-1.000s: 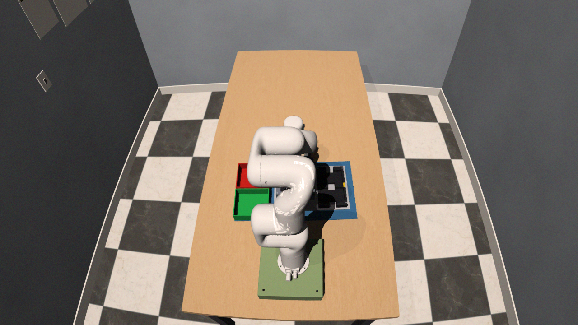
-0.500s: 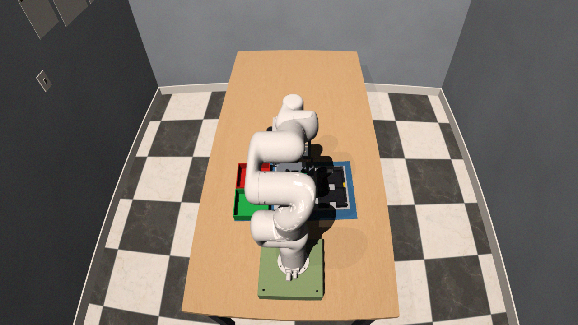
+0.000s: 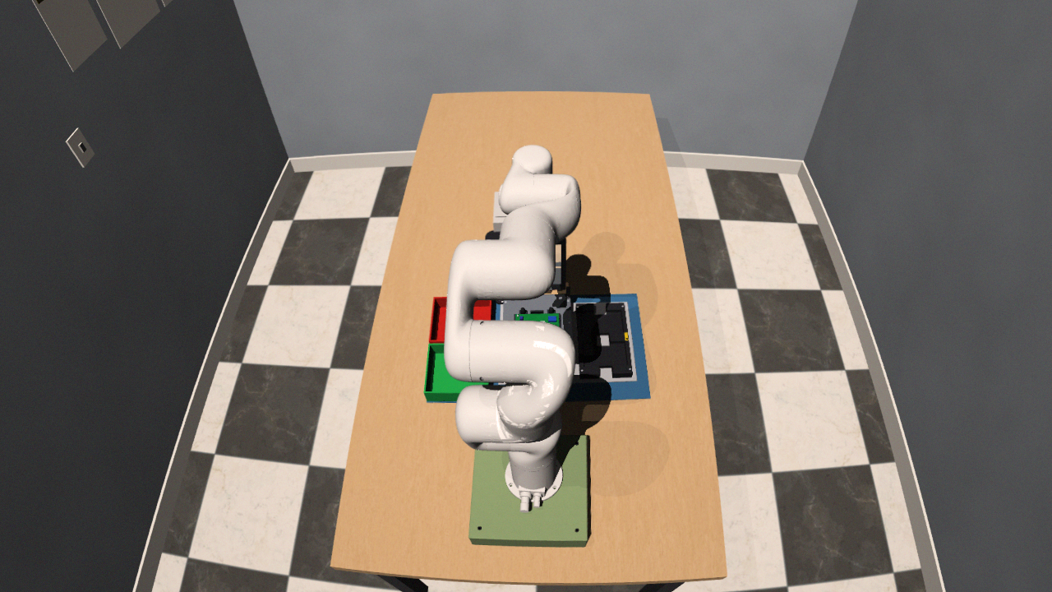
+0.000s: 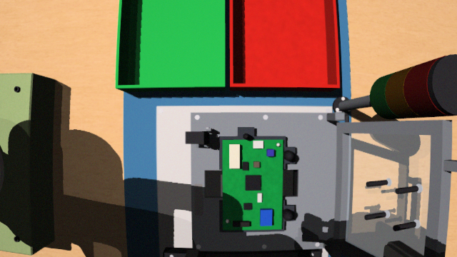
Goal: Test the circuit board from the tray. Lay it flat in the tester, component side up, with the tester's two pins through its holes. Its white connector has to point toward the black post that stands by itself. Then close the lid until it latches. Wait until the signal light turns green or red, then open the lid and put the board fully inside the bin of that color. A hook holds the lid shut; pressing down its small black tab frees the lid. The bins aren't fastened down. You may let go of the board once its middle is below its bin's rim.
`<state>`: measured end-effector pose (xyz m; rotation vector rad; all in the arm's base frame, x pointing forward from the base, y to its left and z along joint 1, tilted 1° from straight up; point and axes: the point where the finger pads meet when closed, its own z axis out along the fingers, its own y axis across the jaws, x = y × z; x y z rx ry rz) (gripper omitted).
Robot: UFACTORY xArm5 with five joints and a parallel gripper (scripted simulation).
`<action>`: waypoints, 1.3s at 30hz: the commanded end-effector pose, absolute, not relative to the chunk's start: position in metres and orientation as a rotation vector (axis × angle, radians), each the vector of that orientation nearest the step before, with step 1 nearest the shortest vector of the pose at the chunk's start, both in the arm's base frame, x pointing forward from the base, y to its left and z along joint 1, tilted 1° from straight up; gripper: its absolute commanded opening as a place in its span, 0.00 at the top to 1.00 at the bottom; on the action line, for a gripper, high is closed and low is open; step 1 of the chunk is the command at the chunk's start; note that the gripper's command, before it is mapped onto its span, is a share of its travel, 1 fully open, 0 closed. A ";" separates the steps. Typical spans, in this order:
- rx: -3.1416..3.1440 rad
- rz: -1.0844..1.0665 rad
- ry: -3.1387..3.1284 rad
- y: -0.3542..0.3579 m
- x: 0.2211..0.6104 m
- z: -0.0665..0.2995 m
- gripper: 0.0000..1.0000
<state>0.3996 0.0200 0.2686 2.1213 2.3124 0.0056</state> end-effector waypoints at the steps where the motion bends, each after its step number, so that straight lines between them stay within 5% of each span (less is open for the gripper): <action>1: 2.120 0.009 2.311 0.020 0.400 0.272 0.00; 2: 2.120 0.009 2.311 0.020 0.400 0.272 0.48; 17: 2.120 0.009 2.311 0.021 0.408 0.272 0.48; 32: 2.120 0.009 2.311 0.030 0.519 0.273 0.48; 39: 2.120 0.009 2.311 0.032 0.542 0.273 0.48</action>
